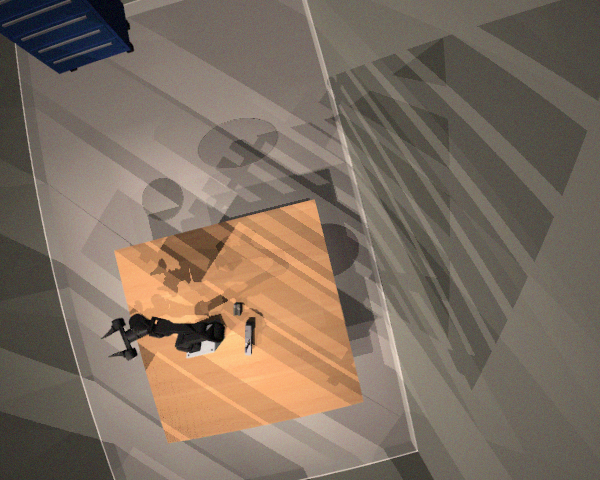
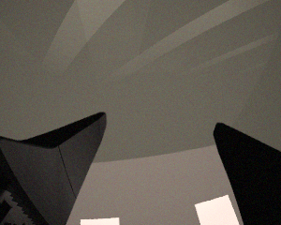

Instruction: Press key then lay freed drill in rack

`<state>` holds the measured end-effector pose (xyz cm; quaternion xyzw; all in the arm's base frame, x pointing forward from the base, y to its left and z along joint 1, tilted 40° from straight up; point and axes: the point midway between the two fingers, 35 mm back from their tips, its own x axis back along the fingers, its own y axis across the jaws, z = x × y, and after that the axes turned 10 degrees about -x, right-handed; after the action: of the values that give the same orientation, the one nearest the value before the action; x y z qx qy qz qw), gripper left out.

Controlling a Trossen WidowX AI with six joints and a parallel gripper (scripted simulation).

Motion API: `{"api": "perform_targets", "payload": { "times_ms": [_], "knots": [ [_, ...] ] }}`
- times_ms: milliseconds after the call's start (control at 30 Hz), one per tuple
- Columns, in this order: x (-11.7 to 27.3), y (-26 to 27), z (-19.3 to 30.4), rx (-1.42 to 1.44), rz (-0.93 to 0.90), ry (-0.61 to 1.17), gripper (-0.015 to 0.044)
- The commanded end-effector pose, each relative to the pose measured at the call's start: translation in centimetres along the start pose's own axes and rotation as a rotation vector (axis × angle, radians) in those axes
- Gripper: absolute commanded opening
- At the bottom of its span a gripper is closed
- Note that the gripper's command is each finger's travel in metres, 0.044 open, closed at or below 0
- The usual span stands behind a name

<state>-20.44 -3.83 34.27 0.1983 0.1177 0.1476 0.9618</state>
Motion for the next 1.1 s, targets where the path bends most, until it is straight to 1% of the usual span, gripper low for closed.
{"api": "perform_targets", "payload": {
  "times_ms": [0, 267, 333, 467, 600, 733, 900, 1067],
  "knots": [
    [0.0, 0.0, 0.0, 0.0, 0.0, 0.0, 0.0374],
    [0.0, 0.2, -0.1, 0.006, -0.006, -0.007, 0.0164],
    [-0.3, 1.5, -1.3, 0.054, -0.051, -0.067, 0.0111],
    [0.0, 5.7, -4.8, 0.186, -0.172, -0.256, 0.0006],
    [1.8, 10.0, -8.2, 0.296, -0.274, -0.454, 0.0],
    [4.9, 14.1, -11.3, 0.38, -0.354, -0.658, 0.0],
    [10.6, 18.2, -14.7, 0.444, -0.422, -0.915, 0.0],
    [17.7, 20.8, -17.2, 0.452, -0.465, -1.157, 0.0]
  ]
}}
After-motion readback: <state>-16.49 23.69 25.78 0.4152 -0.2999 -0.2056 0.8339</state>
